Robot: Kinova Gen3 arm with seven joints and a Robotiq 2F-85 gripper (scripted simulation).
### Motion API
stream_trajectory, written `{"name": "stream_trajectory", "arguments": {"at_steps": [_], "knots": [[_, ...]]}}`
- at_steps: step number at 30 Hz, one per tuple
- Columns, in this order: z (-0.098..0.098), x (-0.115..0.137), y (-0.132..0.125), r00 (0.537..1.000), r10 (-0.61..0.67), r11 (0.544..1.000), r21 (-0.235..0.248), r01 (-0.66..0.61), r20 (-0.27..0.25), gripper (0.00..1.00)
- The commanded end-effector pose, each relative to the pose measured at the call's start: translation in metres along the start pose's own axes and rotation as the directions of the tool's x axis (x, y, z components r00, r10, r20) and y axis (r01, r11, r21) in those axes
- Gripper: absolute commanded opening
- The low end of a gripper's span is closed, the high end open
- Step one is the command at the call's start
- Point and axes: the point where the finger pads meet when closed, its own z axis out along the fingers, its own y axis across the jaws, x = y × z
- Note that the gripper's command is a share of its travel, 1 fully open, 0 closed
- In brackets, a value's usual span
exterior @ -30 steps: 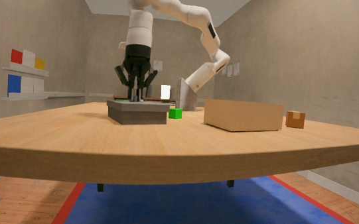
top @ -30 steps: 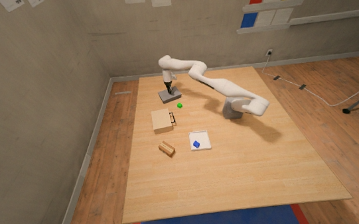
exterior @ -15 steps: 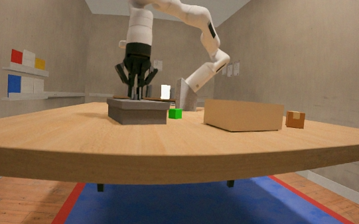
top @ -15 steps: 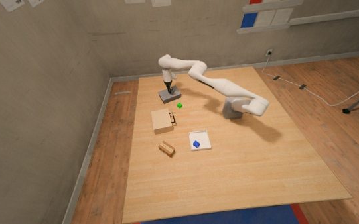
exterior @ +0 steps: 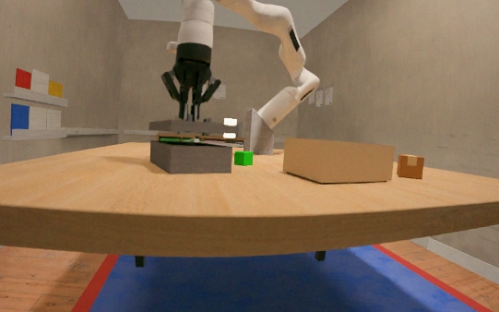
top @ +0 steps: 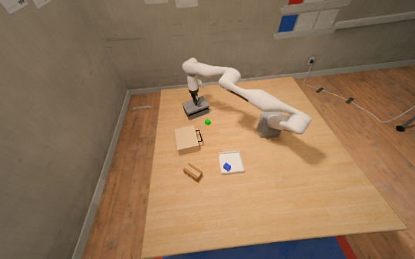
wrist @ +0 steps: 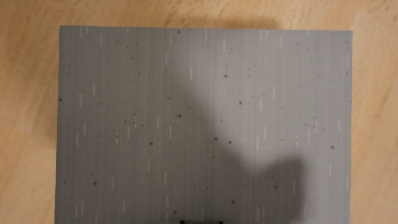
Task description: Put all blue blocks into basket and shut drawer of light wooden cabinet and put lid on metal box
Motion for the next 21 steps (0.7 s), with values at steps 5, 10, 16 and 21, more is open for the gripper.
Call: {"name": "stream_trajectory", "arguments": {"at_steps": [5, 10, 16, 21], "knots": [[-0.02, 0.0, 0.0, 1.0, 0.0, 1.0, 0.002, 0.0, 0.001, 0.1], [-0.038, 0.0, 0.0, 1.0, 0.0, 1.0, 0.002, 0.0, 0.001, 0.1], [-0.056, 0.0, 0.001, 1.0, 0.0, 1.0, 0.003, 0.0, 0.002, 0.1], [-0.063, 0.0, 0.001, 1.0, 0.0, 1.0, 0.003, 0.0, 0.002, 0.1]]}}
